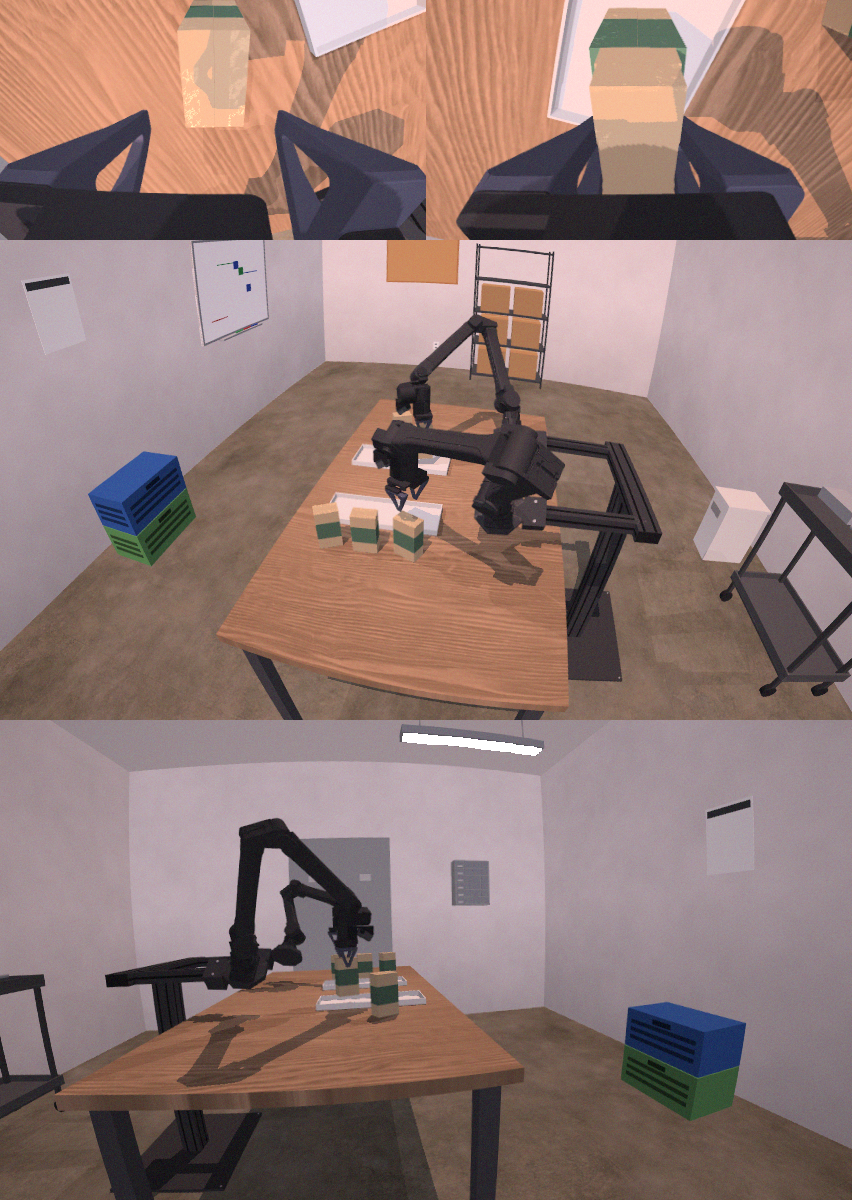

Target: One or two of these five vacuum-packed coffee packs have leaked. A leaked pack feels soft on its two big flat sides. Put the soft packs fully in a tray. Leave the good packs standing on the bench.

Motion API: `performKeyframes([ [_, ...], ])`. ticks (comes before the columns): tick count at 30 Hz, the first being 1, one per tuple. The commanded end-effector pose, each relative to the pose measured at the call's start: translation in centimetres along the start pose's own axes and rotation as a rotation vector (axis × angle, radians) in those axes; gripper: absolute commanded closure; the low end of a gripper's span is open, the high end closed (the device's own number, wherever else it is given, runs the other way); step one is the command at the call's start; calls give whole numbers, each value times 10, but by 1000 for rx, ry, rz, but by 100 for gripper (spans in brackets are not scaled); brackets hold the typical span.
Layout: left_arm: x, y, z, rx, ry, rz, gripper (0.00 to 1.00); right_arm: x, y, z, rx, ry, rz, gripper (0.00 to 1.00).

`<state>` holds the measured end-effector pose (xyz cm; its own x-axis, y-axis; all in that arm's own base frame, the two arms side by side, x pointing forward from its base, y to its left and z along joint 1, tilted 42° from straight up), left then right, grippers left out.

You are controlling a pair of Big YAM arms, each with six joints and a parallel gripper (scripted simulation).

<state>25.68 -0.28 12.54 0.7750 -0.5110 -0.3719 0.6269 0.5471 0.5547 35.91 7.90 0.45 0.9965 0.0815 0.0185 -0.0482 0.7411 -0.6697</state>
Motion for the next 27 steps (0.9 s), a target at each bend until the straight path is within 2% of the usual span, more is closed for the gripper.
performKeyframes([
  [1,5,6,6,4,-13,27,24,9,-4,-2,6,-14,-11,77],
  [6,5,6,6,4,-13,27,24,6,-1,-10,0,-3,-1,77],
  [7,5,6,6,4,-13,27,24,8,5,3,10,-41,11,77],
  [12,5,6,6,4,-13,27,24,2,-1,-20,-2,3,4,77],
  [17,5,6,6,4,-13,27,24,8,-1,-18,5,-20,-1,77],
  [21,5,6,6,4,-13,27,24,6,-1,-30,0,-3,-1,77],
  [23,5,6,6,4,-13,27,24,6,-1,-30,0,-3,-1,77],
  [24,5,6,6,4,-13,27,24,13,4,-13,12,-49,5,77],
  [27,5,6,6,4,-13,27,24,11,0,-20,8,-24,-8,77],
])
Point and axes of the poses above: on each arm, the point where the finger pads meet when closed, its own z axis back along the fingers, its own y axis across the jaws, x = y × z, the point moved 4 cm from there along z, back along the fingers, and after that the axes turned 15 degrees about -z, right-handed, at the moved point
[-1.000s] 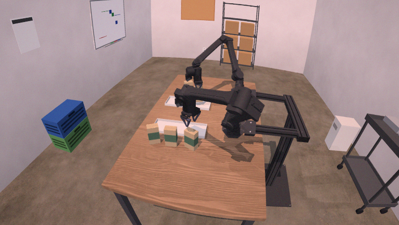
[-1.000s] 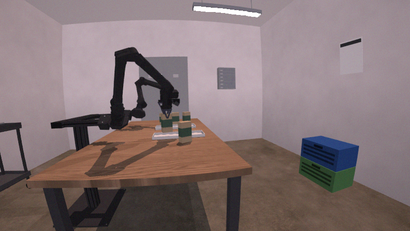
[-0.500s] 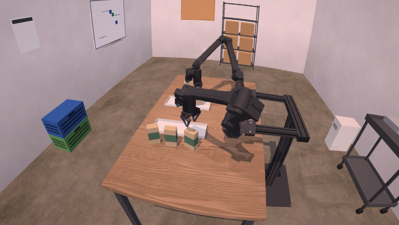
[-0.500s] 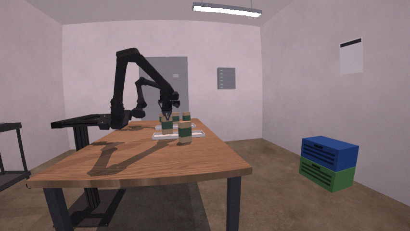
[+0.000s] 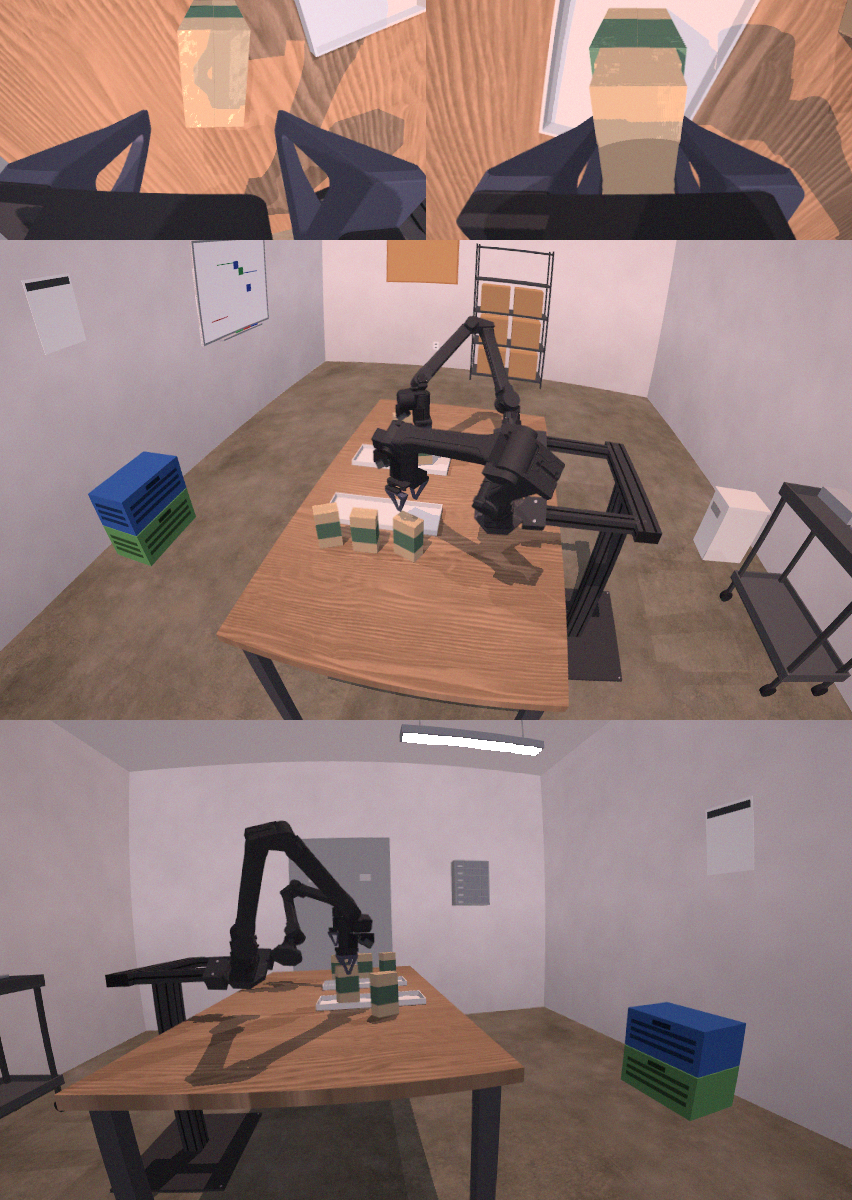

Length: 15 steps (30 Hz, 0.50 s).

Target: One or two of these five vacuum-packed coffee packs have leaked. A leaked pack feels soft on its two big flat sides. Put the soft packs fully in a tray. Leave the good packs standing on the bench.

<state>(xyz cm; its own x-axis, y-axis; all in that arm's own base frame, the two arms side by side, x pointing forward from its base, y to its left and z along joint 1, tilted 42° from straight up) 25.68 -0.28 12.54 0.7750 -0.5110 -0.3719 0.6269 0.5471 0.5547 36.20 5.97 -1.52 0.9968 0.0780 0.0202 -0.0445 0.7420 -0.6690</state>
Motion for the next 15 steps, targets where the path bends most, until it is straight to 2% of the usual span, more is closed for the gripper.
performKeyframes([
  [1,5,6,6,4,-13,27,24,10,1,8,7,-25,-4,77],
  [6,5,6,6,4,-13,27,24,10,1,8,7,-25,-4,77],
  [7,5,6,6,4,-13,27,24,13,4,16,13,-52,6,77],
  [15,5,6,6,4,-13,27,24,5,2,2,2,-19,13,77],
])
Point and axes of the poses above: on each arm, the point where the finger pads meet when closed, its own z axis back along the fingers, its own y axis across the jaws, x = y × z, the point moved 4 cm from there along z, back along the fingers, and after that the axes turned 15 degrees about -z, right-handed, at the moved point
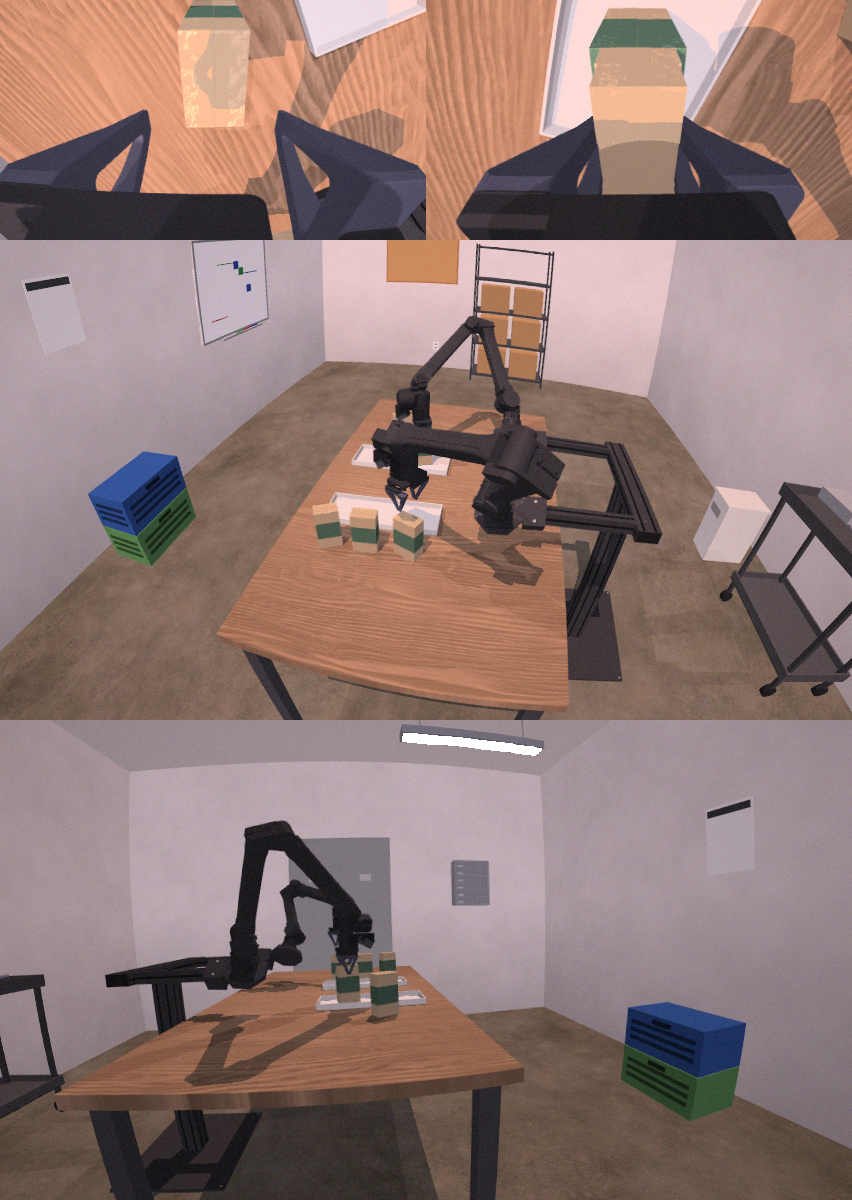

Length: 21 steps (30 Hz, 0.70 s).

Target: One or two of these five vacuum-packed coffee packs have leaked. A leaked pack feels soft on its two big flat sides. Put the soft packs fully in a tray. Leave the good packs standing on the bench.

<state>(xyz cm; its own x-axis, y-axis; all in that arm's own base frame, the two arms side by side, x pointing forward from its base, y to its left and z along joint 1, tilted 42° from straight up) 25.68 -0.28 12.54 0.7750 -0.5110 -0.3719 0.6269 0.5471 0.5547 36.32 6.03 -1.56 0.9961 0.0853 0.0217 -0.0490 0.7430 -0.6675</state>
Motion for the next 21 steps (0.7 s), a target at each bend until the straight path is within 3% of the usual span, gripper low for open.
performKeyframes([
  [1,5,6,6,4,-13,27,24,4,1,0,0,-12,5,77],
  [21,5,6,6,4,-13,27,24,8,1,0,5,-19,-9,77],
])
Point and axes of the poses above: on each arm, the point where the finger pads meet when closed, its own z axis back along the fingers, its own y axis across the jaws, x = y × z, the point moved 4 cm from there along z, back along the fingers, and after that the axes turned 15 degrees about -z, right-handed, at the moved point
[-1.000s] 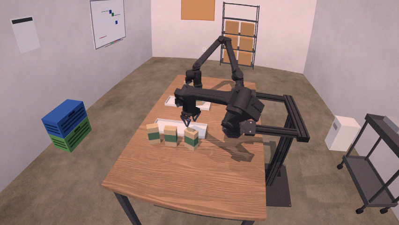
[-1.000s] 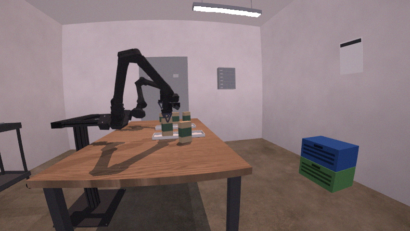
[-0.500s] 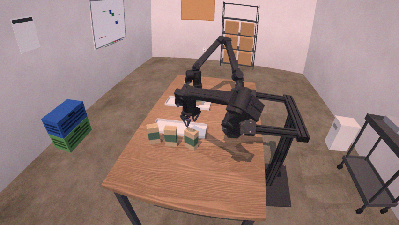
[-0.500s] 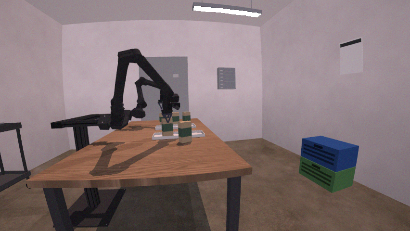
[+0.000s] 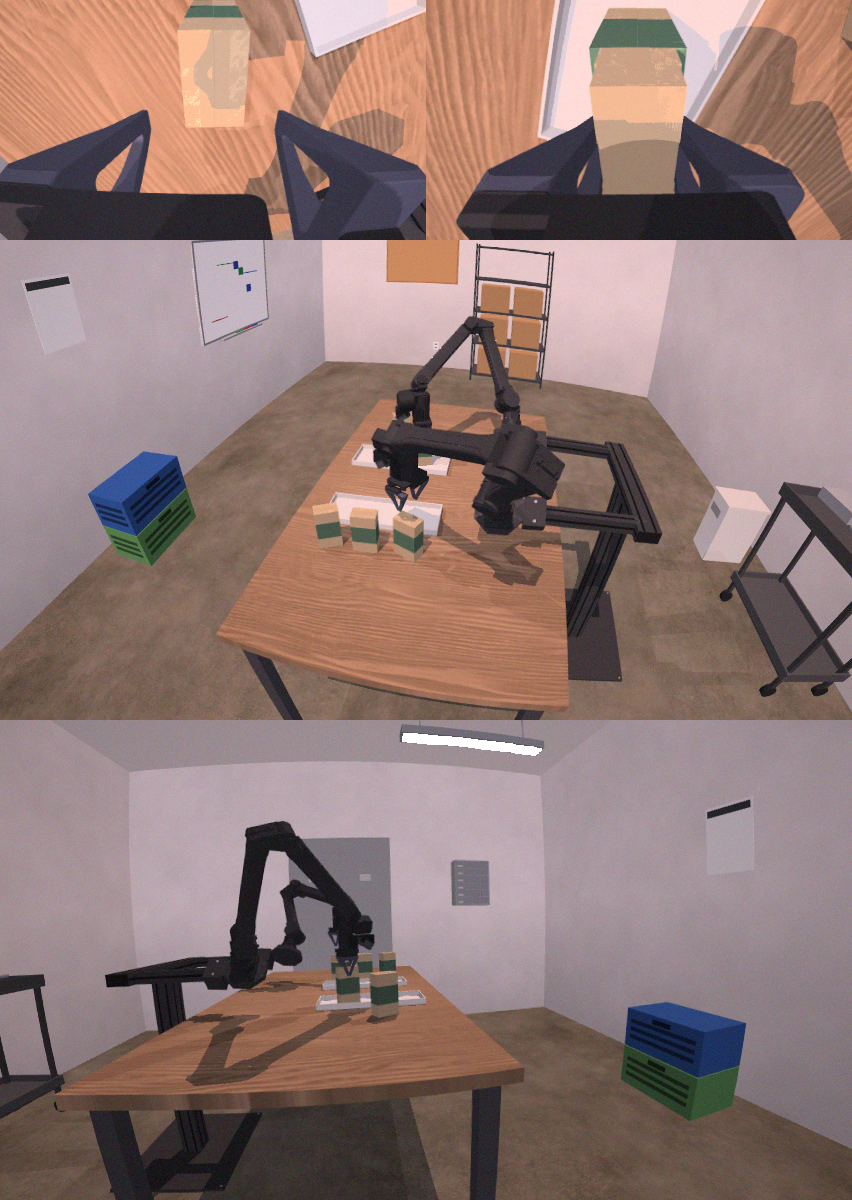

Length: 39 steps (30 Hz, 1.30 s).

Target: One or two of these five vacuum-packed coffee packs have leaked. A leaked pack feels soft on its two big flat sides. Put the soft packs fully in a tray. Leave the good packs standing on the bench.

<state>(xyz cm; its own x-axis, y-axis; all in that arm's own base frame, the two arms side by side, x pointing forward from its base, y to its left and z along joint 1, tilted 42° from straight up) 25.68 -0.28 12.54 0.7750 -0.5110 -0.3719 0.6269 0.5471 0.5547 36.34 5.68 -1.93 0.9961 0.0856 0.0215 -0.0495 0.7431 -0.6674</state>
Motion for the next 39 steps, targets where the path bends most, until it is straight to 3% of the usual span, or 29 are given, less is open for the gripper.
performKeyframes([
  [1,5,6,6,4,-13,27,24,9,1,5,5,-19,-9,77],
  [2,5,6,6,4,-13,27,24,9,1,5,5,-19,-9,77],
  [3,5,6,6,4,-13,27,24,9,1,5,5,-19,-9,24],
  [38,5,6,6,4,-13,27,24,9,1,5,5,-19,-9,24],
  [39,5,6,6,4,-13,27,24,18,2,27,15,-47,-22,24],
])
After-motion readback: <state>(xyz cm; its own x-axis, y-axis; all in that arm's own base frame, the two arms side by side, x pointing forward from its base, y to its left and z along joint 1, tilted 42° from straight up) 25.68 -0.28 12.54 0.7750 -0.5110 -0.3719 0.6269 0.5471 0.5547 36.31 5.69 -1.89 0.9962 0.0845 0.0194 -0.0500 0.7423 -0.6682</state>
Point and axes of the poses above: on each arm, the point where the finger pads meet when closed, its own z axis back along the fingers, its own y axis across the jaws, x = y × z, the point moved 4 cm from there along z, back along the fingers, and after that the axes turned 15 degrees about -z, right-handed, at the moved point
